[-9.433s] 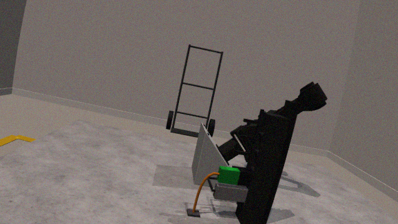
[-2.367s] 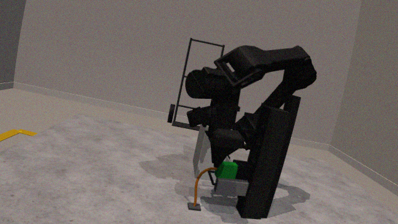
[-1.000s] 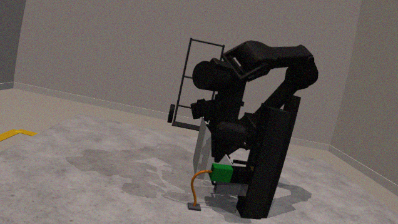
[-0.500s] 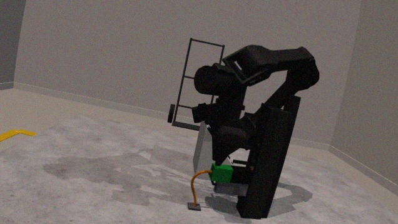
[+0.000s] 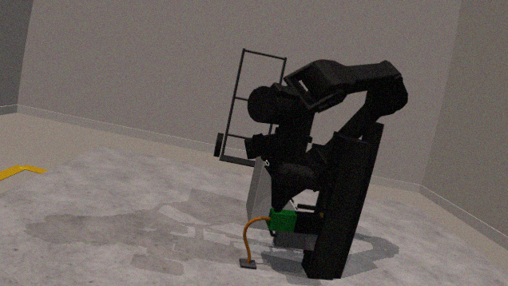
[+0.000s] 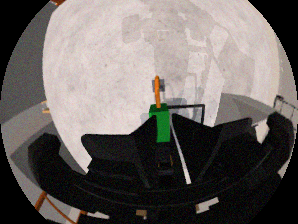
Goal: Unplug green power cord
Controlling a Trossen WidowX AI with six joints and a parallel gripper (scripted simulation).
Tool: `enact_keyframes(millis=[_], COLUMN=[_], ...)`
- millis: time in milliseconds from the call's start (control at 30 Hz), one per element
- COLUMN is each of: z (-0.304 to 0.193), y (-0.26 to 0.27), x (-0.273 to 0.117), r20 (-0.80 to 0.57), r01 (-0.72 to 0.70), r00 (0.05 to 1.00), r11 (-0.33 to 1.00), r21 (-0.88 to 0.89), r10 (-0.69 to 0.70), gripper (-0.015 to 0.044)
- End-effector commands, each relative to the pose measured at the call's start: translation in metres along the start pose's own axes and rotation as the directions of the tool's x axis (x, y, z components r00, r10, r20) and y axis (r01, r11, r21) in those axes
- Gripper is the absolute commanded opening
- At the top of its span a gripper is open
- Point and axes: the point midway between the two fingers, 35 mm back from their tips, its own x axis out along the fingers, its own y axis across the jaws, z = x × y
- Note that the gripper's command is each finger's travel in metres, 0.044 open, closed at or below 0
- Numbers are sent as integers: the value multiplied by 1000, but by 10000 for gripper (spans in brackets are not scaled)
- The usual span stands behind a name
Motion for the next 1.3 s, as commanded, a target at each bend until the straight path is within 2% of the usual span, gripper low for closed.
enact_keyframes(millis=[0,333,1267], z=[0,0,31], y=[0,0,2], x=[0,0,-3], r20=[0,0,2], r01=[1,1,1], r00=[1000,1000,1000], r11=[1000,1000,1000], r21=[-1,-1,2], r10=[-1,-1,-1], gripper=[67,0,0])
